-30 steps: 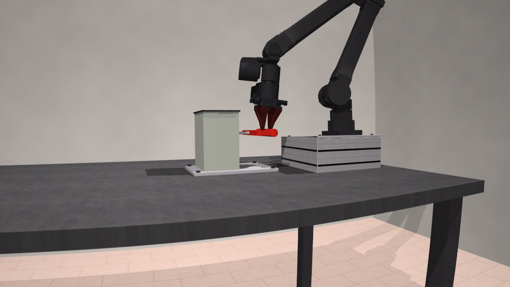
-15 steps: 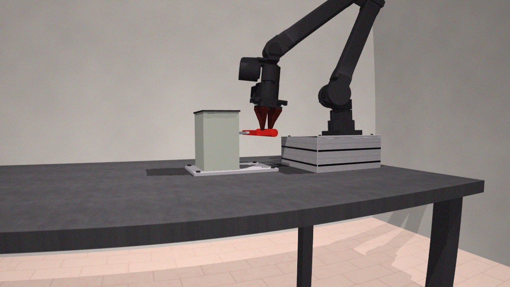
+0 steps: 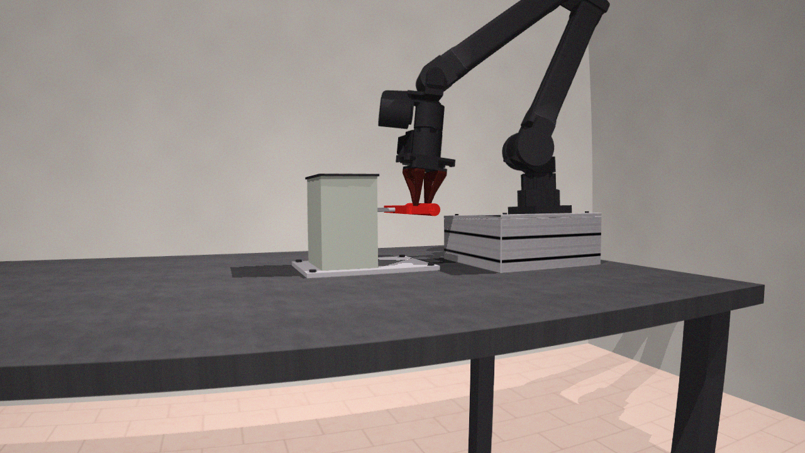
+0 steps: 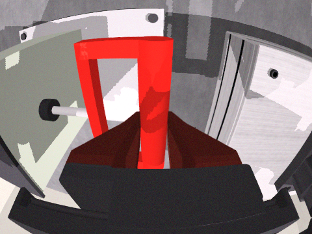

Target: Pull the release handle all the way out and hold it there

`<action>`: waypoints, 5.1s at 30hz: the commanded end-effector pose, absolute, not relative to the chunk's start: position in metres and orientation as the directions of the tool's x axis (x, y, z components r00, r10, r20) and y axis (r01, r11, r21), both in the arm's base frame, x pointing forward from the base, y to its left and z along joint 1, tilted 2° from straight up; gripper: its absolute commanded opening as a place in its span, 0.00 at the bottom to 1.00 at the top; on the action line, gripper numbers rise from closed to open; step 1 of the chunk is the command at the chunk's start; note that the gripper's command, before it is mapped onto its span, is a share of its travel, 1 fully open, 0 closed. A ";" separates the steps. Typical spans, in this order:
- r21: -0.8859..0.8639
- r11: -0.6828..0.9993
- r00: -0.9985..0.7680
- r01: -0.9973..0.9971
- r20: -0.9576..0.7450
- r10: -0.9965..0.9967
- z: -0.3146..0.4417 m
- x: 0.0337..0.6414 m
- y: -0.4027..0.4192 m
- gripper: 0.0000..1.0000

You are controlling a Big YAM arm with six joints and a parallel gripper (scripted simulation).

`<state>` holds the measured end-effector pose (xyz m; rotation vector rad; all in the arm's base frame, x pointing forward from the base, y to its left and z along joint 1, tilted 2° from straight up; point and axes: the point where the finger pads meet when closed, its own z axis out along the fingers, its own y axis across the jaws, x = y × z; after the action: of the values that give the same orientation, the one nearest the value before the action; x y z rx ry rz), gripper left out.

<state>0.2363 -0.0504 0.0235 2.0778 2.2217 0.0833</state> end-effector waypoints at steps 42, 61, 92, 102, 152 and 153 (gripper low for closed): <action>-0.011 0.058 -0.059 0.998 -0.036 0.998 0.015 0.166 -0.055 0.00; -0.007 0.056 -0.056 0.998 -0.032 0.998 0.011 0.170 -0.055 0.00; -0.007 0.056 -0.056 0.998 -0.032 0.998 0.011 0.170 -0.055 0.48; -0.007 0.056 -0.056 0.998 -0.032 0.998 0.011 0.170 -0.055 0.48; -0.007 0.056 -0.056 0.998 -0.032 0.998 0.012 0.170 -0.055 0.48; -0.007 0.056 -0.056 0.998 -0.032 0.998 0.012 0.170 -0.055 0.48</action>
<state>0.1653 -0.0535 0.0106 2.1529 2.2677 -0.0498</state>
